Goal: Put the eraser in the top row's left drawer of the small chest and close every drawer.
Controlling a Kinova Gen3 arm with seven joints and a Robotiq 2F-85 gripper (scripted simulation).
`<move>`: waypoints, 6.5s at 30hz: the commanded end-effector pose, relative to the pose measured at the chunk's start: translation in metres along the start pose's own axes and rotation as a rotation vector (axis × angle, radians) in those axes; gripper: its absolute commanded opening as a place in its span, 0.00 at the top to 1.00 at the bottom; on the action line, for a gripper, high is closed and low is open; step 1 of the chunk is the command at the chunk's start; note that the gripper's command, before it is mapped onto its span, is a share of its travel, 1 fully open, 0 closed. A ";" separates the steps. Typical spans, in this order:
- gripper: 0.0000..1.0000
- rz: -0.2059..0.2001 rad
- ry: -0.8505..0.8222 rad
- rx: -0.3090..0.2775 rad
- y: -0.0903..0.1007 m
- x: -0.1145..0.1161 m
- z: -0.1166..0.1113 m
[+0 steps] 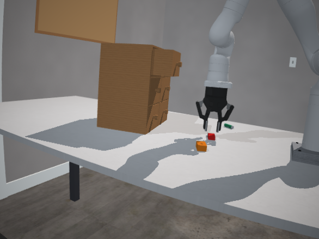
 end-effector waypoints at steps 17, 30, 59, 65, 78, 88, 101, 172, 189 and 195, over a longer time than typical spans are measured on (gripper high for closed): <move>0.62 -0.002 0.001 0.000 -0.001 -0.002 0.000; 0.62 0.000 0.001 0.000 -0.001 -0.002 0.000; 0.62 -0.001 0.000 0.001 -0.010 -0.002 0.000; 0.62 0.001 -0.004 -0.002 -0.020 -0.002 0.002; 0.62 -0.004 0.001 -0.001 -0.022 -0.003 0.000; 0.62 -0.004 0.001 -0.001 -0.022 -0.003 0.000; 0.81 -0.004 0.001 -0.001 -0.022 -0.003 0.000; 0.81 -0.013 0.250 0.000 0.078 0.002 0.003; 0.81 -0.018 0.871 0.006 0.077 0.016 0.009; 0.81 -0.016 1.040 0.006 0.077 0.020 0.011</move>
Point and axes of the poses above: the point where the finger pads meet when closed, its own y axis back along the fingers, its own x axis across the jaws, z = x × y, the point moved 3 cm from there along y, back along the fingers, and after that the axes turned 14 degrees about -y, right-handed, at the moved point
